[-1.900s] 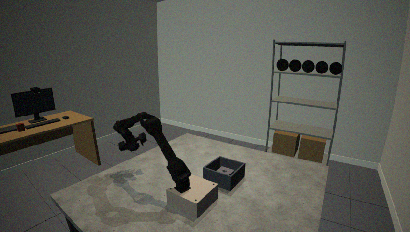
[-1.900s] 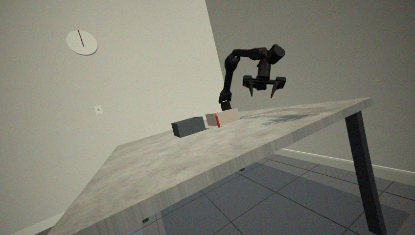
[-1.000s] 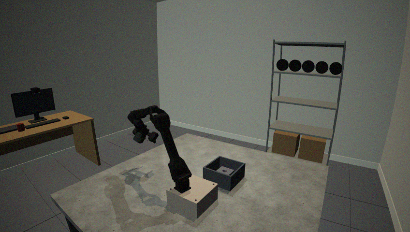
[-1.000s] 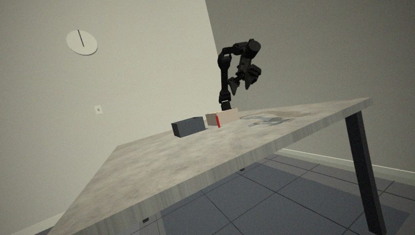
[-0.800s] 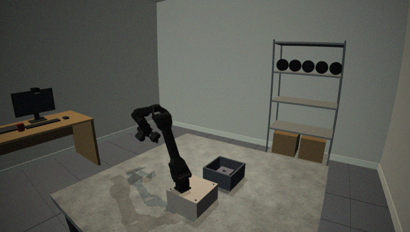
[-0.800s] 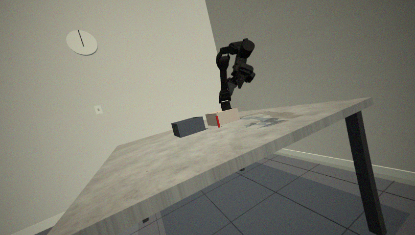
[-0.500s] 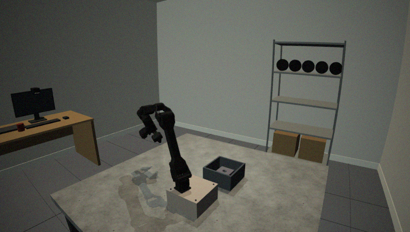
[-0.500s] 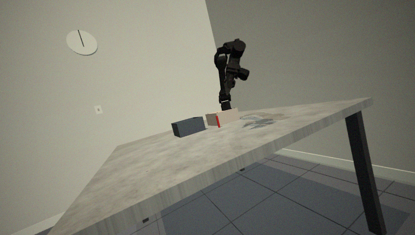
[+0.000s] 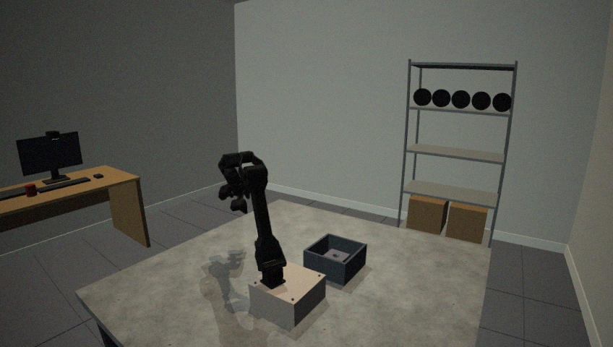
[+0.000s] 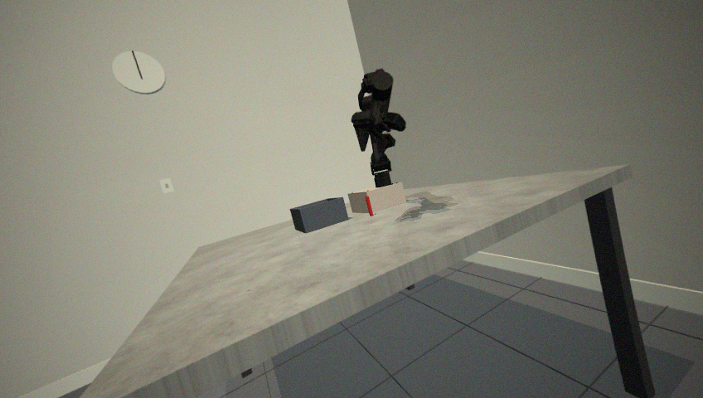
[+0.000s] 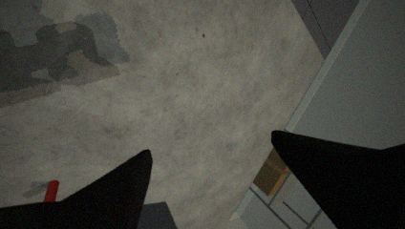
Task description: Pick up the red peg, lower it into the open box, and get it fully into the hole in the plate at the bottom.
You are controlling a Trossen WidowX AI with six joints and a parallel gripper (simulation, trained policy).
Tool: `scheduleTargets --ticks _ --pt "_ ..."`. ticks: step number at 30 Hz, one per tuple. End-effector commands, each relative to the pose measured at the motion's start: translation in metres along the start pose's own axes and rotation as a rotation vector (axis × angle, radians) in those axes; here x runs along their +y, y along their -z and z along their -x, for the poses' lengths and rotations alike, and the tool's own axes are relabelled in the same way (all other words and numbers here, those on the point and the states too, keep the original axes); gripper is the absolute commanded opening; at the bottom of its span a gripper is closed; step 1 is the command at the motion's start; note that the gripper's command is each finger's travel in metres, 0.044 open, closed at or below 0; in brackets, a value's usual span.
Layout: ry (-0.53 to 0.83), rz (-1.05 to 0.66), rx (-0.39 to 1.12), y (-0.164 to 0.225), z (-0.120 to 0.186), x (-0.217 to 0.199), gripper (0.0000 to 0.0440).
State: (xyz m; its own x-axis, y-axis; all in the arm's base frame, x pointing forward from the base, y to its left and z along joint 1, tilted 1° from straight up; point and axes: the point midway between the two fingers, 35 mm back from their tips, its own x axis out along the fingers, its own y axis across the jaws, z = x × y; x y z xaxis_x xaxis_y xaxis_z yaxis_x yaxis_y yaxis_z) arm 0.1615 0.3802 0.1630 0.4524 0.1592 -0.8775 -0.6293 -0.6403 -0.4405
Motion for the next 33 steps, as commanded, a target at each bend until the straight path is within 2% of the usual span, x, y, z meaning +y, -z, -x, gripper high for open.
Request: scheduleTargets --ticks 1,33 --pt "-0.019 -0.121 0.002 0.013 0.000 0.003 0.0440" --pt "-0.191 -1.217 0.144 0.106 -0.009 0.051 0.0440"
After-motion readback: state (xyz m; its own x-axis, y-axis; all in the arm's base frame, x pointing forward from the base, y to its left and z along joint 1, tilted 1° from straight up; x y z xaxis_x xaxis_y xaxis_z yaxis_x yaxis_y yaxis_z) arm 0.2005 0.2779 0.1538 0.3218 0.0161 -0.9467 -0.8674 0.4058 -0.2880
